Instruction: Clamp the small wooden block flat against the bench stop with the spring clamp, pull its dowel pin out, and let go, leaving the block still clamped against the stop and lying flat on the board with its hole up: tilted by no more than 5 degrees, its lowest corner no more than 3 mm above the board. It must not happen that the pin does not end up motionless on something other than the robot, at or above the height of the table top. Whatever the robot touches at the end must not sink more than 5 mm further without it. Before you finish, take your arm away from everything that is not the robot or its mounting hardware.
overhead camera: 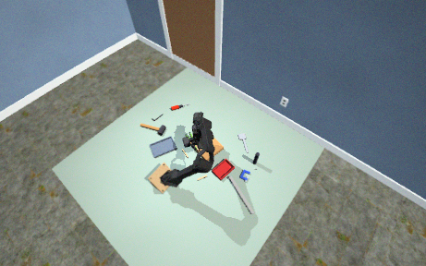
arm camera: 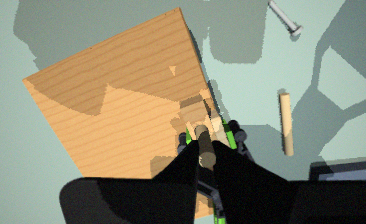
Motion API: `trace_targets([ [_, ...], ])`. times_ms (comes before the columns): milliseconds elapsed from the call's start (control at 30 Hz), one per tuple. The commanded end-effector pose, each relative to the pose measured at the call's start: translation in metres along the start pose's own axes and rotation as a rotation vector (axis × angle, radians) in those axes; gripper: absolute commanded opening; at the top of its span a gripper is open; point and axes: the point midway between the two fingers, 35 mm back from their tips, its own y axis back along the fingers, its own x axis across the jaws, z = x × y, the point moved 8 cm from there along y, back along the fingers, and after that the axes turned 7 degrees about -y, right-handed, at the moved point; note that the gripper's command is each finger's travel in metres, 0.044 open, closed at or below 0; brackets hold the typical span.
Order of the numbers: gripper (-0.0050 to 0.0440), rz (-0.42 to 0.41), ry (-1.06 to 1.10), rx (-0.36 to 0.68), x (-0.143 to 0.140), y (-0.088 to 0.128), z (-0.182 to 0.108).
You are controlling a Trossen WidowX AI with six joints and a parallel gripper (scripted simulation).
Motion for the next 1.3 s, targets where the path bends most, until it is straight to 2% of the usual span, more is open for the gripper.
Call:
trace_targets([
  [0,0.0000,-0.001,-0.091,-0.001,0.0001,0.0005,-0.0001],
  [300,0.0000,-0.001,-0.289,-0.001,0.0001,0.0008,-0.0001],
  [667,0.0000,-0.001,-0.320,-0.001,0.0001,0.0011,-0.0001],
  [1267,0.0000,-0.001,-0.086,-0.001,0.0001,0.0016,-0.0001],
])
